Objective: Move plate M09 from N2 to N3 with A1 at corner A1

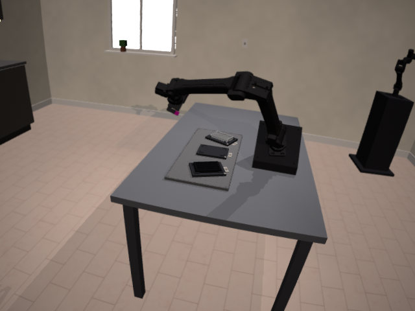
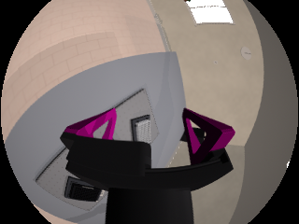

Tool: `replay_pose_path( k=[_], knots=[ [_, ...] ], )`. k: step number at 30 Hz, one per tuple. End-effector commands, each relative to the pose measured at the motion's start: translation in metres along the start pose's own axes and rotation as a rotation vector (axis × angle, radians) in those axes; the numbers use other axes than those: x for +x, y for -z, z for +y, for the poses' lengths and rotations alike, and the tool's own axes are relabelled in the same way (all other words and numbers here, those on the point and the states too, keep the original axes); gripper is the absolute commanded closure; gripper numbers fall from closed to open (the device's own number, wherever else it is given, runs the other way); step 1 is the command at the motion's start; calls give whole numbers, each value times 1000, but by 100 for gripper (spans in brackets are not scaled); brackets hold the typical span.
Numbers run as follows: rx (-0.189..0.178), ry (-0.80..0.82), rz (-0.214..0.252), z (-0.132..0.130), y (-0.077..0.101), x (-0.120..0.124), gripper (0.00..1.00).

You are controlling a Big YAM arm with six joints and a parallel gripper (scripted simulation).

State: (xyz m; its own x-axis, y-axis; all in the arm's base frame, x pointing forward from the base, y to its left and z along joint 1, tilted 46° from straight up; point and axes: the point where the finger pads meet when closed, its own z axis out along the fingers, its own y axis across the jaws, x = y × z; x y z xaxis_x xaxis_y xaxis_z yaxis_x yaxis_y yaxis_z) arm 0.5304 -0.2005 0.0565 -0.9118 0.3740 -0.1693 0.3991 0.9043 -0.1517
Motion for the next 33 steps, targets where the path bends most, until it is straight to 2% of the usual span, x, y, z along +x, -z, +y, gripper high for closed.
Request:
replay_pose_path(
  k=[1,17,18,20,21,22,25,29,30,32,33],
  knots=[
    [1,-7,-8,-4,3,-3,0],
    [1,-7,-8,-4,3,-3,0],
    [-27,-8,-27,-13,16,-4,0],
    [-79,20,-15,-10,20,4,0],
    [-86,59,-19,15,26,8,0],
    [-86,59,-19,19,29,11,0],
    [-169,115,-9,29,35,21,0],
    [-166,115,-9,41,42,33,0],
    [-165,116,-1,41,38,34,0],
    [-225,152,5,48,42,41,0],
    [-225,152,5,48,42,41,0]
  ],
)
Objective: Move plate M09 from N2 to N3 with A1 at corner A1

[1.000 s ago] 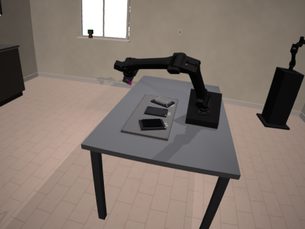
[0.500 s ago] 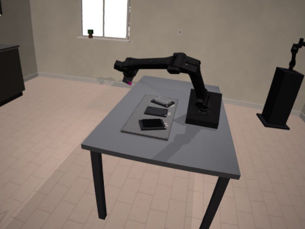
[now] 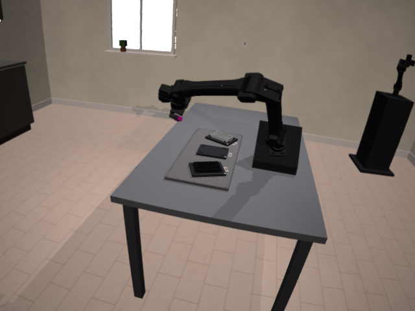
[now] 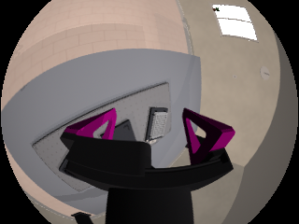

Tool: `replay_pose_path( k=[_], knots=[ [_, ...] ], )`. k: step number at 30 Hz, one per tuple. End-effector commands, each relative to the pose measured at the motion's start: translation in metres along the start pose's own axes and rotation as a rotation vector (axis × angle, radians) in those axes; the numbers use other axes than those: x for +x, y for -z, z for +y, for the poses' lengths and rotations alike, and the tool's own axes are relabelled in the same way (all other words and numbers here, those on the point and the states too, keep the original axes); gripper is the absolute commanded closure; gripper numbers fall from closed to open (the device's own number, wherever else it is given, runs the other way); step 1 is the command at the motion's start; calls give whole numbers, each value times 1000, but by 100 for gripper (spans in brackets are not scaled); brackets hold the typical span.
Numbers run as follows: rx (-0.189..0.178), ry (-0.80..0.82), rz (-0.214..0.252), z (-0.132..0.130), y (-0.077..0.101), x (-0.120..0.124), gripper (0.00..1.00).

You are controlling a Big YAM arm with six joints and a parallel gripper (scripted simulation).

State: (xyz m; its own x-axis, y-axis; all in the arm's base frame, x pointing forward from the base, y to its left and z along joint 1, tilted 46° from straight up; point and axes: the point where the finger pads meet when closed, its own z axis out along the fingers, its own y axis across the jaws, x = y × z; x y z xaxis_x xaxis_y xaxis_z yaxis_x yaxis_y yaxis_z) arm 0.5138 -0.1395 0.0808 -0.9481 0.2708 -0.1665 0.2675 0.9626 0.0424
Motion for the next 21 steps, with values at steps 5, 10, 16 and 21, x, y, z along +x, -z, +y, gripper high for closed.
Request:
replay_pose_path(
  k=[5,10,16,21],
  knots=[
    [-34,60,8,20,12,18,0],
    [-121,113,17,39,19,33,0],
    [-206,164,25,60,27,53,0],
    [-284,178,28,53,29,61,0]
  ],
)
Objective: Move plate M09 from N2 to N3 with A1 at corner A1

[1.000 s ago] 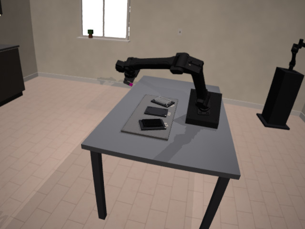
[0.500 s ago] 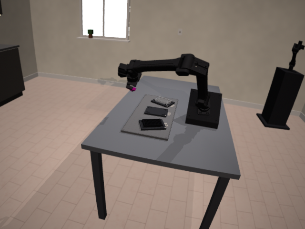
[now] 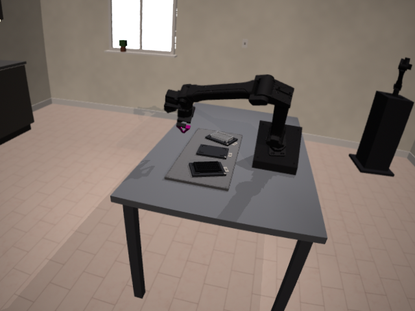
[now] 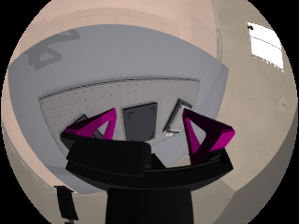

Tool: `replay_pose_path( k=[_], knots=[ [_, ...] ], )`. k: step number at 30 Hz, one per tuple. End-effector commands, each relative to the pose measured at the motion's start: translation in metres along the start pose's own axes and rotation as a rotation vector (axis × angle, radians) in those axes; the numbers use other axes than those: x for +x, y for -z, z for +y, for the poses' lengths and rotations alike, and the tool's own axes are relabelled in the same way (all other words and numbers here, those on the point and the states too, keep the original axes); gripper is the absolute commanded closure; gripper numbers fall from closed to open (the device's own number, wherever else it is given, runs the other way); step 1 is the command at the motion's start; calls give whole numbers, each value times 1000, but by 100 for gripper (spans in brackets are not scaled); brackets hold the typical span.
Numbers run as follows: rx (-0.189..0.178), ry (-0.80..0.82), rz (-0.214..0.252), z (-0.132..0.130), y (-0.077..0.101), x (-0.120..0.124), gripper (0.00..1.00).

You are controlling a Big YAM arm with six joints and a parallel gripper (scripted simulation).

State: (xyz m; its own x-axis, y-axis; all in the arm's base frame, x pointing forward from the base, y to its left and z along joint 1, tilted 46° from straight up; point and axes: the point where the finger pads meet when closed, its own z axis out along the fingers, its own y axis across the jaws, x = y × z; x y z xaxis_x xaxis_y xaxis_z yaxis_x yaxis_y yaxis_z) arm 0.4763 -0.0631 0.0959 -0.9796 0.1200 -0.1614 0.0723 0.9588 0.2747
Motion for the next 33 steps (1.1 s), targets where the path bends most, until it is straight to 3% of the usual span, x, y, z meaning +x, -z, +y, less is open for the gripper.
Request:
replay_pose_path(
  k=[1,5,8,11,12,14,16,17,20,23,25,28,33],
  knots=[
    [-25,63,7,14,7,11,0],
    [-21,42,3,29,8,22,0],
    [-110,113,12,42,10,32,0],
    [-108,114,8,53,11,40,0],
    [-140,129,13,58,12,44,0],
    [-140,129,13,58,12,44,0],
    [-193,117,30,47,5,51,0],
    [-195,161,15,69,13,54,0],
    [-192,154,12,79,15,61,0],
    [-280,208,16,90,17,72,0],
    [-281,208,16,97,18,79,0],
    [-362,237,8,101,22,88,0],
    [-360,261,-1,118,23,96,0]
  ],
)
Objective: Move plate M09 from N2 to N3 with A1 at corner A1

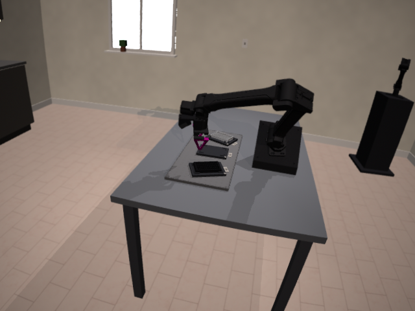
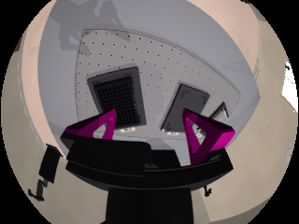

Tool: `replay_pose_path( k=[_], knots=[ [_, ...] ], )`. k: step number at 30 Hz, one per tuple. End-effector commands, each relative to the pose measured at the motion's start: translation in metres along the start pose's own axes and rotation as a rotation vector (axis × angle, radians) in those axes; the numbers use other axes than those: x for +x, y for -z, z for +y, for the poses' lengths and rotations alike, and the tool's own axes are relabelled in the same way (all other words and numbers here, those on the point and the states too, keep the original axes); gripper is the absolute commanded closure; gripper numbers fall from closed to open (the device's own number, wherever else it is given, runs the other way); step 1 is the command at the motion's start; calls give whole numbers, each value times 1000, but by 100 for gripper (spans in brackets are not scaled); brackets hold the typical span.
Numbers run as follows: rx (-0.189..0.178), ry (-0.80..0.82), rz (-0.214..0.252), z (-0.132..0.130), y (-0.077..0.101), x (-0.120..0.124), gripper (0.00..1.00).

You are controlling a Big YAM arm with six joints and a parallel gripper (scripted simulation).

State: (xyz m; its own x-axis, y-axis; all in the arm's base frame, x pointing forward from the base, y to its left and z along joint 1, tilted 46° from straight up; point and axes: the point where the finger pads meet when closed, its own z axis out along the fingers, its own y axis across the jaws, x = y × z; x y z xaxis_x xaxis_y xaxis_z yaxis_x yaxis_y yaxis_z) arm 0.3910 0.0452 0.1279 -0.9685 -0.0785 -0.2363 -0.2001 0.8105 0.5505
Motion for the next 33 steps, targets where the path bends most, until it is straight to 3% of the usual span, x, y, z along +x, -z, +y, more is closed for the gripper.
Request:
replay_pose_path(
  k=[1,4,6,9,13,25,27,33],
  knots=[
    [3,31,-12,16,-1,3,0],
    [-91,83,2,31,-2,17,0],
    [-91,84,0,39,-3,22,0],
    [-173,117,-10,48,-2,30,0],
    [-170,119,-19,65,-6,38,0],
    [-165,115,-25,61,-1,31,0],
    [-174,101,2,61,-16,40,0],
    [-170,112,-11,65,-18,39,0]
  ],
)
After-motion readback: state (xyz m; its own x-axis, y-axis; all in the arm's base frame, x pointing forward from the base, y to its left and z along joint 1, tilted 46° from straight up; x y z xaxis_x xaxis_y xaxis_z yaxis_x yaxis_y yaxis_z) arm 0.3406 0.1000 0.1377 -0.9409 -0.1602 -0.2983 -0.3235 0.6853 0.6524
